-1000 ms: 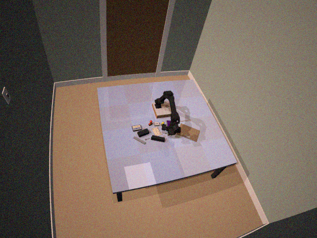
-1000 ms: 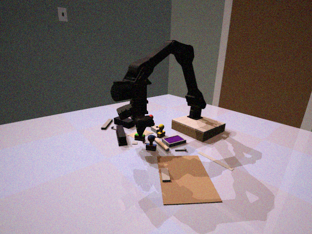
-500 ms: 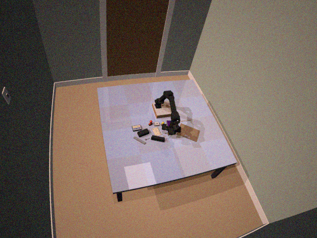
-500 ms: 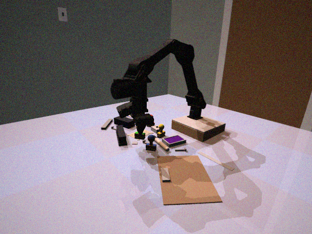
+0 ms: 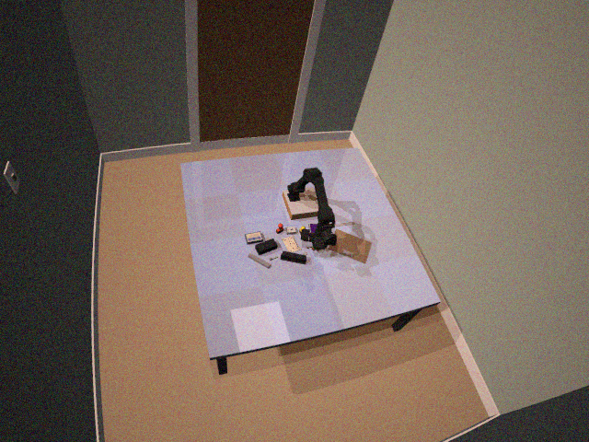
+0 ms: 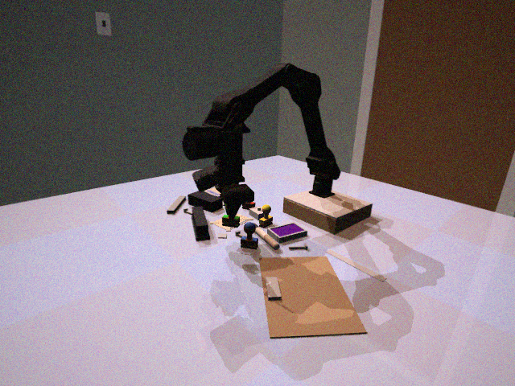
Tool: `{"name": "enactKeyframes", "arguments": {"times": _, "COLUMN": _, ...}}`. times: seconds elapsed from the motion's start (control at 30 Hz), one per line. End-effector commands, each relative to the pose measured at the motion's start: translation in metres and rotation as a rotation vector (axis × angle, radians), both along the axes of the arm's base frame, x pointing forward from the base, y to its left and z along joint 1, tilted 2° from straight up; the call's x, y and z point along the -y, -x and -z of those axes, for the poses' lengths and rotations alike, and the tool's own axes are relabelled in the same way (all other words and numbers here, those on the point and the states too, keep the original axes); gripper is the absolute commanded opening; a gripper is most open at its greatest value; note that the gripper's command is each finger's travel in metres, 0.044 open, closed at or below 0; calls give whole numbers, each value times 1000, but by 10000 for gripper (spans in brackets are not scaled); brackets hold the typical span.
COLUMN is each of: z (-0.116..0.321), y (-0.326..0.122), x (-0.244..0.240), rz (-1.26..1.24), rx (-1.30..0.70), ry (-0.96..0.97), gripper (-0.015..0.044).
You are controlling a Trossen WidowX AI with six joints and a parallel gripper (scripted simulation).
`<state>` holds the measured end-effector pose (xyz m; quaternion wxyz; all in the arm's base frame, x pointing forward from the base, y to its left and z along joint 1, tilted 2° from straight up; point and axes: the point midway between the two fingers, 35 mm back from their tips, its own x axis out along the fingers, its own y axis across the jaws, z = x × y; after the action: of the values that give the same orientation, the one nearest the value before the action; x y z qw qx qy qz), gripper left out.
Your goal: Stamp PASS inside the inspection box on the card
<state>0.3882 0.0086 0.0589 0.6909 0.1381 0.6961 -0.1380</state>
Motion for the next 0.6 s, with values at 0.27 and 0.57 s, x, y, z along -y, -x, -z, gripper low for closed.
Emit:
{"name": "enactKeyframes", "arguments": {"times": 0.27, "z": -7, "y": 0, "x": 1, "rz": 0, "rx": 2, "ry": 3, "gripper": 0}}
{"name": "enactKeyframes", "arguments": {"times": 0.57, "z": -11, "y": 0, "x": 1, "rz": 0, "rx": 2, "ry": 3, "gripper": 0}}
